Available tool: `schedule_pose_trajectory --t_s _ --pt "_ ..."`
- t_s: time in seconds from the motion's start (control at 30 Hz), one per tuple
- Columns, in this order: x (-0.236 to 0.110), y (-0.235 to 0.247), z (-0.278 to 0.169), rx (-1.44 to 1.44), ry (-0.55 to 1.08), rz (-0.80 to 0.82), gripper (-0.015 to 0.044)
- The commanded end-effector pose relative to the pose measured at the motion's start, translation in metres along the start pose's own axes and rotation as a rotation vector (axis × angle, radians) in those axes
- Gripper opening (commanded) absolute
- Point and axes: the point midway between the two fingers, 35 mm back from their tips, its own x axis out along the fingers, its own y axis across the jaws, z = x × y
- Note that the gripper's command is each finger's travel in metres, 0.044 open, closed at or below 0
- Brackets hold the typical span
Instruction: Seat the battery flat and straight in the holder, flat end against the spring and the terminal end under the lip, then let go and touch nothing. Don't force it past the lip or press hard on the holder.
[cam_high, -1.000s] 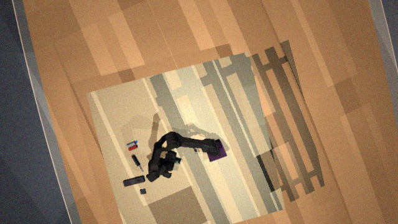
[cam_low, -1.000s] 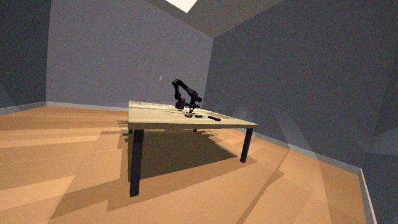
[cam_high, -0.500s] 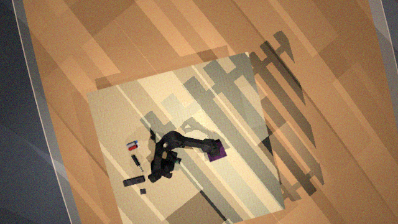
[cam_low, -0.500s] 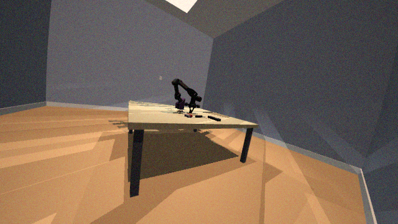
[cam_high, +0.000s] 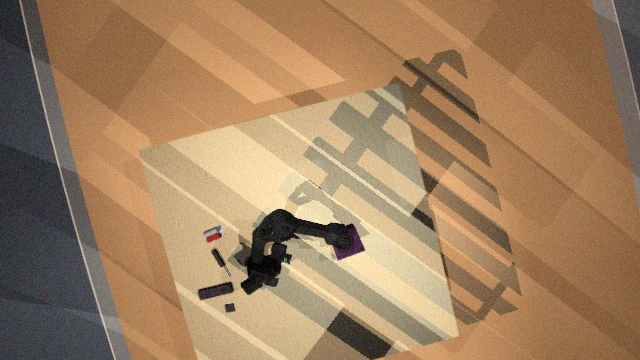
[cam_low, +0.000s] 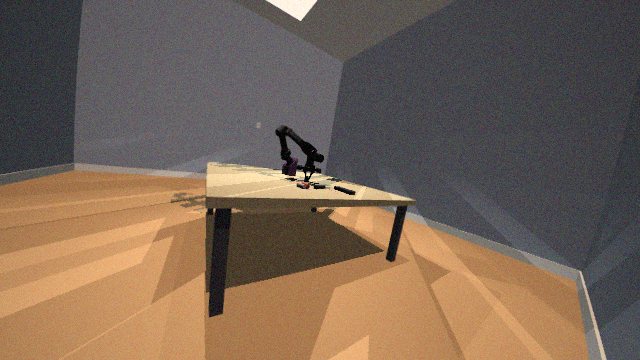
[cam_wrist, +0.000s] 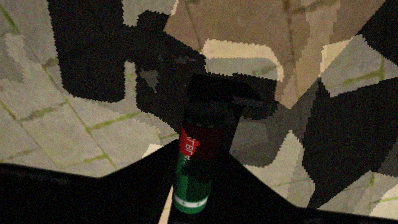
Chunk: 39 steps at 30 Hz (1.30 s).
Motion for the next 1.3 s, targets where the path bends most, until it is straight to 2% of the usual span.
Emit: schedule_pose_trajectory --t_s 0.0,1.27 --pt "0.0029 -0.0030 0.0015 0.010 -0.029 -0.006 0.0079" --pt "0.0052 -0.0054 -0.0085 0.016 -0.202 0.009 0.0079"
